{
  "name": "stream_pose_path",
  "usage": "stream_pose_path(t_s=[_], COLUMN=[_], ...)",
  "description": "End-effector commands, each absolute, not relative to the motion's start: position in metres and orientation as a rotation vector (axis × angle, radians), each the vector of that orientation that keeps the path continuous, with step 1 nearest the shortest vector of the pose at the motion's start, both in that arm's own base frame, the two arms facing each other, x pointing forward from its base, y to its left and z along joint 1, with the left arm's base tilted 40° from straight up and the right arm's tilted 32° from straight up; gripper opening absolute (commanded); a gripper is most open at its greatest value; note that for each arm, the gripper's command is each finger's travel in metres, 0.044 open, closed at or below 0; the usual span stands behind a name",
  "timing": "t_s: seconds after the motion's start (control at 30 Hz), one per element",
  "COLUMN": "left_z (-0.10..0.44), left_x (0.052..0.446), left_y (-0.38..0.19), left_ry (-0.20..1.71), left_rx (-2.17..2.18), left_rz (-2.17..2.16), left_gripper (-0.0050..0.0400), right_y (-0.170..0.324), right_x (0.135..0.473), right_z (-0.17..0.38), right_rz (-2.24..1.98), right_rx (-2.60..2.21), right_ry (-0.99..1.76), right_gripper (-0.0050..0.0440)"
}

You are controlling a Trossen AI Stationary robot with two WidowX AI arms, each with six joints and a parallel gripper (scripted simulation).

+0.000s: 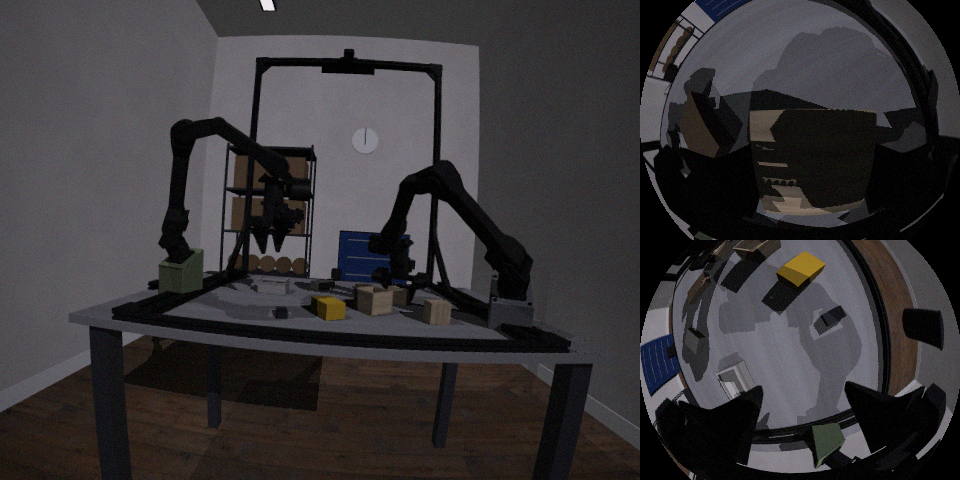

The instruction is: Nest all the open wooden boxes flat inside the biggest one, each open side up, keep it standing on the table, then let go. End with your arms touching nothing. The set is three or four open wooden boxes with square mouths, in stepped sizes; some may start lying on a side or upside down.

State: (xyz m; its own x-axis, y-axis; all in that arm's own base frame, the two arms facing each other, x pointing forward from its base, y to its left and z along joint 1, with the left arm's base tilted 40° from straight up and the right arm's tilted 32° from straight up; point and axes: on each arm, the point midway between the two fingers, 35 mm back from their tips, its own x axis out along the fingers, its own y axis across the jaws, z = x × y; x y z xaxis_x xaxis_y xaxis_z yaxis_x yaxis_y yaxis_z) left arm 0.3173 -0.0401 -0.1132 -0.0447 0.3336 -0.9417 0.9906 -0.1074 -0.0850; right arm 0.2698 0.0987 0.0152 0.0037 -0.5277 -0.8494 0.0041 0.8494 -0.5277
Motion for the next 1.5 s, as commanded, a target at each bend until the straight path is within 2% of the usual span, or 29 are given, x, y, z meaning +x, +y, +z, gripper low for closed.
stream_pose_path(t_s=[0.0,0.07,0.13,0.17,1.47], left_z=[-0.114,-0.114,-0.114,-0.113,-0.108], left_x=[0.316,0.316,0.316,0.317,0.313], left_y=[-0.038,-0.038,-0.038,-0.040,-0.070], left_ry=[1.453,1.453,1.453,1.451,1.750], left_rx=[1.522,1.522,1.522,1.522,1.893], left_rz=[-1.174,-1.174,-1.174,-1.169,-0.836], left_gripper=[0.0071,0.0023,0.0023,0.0000,0.0000], right_y=[0.099,0.099,0.099,0.099,0.099], right_x=[0.269,0.269,0.269,0.269,0.269], right_z=[0.015,0.015,0.015,0.015,0.015], right_rz=[-0.434,-0.434,-0.434,-0.434,-0.434], right_rx=[-0.434,-0.434,-0.434,-0.434,-0.434], right_ry=[1.527,1.527,1.527,1.527,1.527], right_gripper=[0.0400,0.0400,0.0400,0.0400,0.0400])
